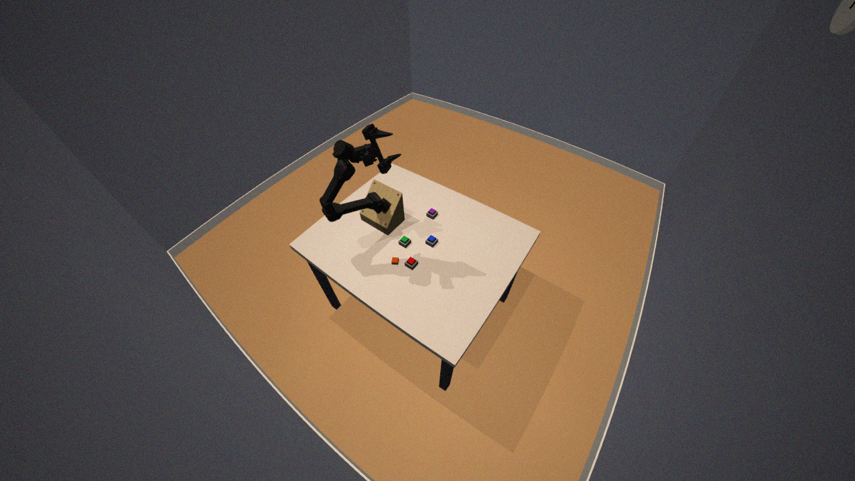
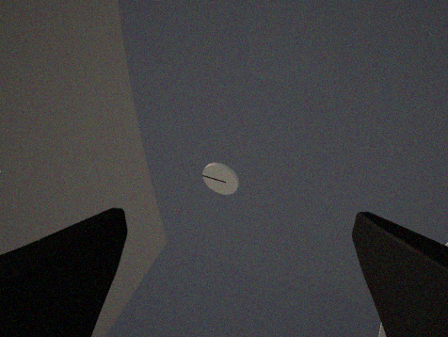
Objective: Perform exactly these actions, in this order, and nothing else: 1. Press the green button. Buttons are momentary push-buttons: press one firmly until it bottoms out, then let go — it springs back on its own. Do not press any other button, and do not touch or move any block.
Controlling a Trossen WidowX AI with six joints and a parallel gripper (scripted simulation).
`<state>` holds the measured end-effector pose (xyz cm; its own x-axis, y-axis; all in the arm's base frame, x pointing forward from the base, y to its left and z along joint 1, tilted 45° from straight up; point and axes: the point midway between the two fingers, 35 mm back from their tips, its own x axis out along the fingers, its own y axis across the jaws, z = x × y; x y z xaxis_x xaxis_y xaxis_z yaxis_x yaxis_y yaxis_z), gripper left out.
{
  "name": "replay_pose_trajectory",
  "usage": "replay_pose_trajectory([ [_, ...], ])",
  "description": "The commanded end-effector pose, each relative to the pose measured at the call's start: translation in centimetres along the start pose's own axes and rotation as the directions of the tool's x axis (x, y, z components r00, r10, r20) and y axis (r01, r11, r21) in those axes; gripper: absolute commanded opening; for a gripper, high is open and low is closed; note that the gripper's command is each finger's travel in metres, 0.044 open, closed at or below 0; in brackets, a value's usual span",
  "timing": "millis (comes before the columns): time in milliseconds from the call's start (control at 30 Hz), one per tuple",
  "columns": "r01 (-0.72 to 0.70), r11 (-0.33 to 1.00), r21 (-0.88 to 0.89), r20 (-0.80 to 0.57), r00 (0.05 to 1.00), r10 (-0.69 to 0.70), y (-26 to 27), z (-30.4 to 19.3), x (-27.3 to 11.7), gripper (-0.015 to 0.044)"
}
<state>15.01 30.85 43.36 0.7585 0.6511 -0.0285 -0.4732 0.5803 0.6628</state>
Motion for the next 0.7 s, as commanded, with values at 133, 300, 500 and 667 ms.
replay_pose_trajectory([
  [133, 0.404, 0.84, -0.362, -0.11, 0.876, -0.469, -14.7, -6.4, 3.8, 0.04],
  [300, 0.573, 0.589, -0.57, -0.143, 0.636, -0.758, -25.5, -9.0, 2.2, 0.04],
  [500, 0.584, 0.23, -0.778, -0.152, 0.18, -0.972, -37.0, -10.8, -5.0, 0.04],
  [667, 0.427, 0.016, -0.904, -0.138, -0.257, -0.957, -42.6, -11.3, -13.9, 0.04],
])
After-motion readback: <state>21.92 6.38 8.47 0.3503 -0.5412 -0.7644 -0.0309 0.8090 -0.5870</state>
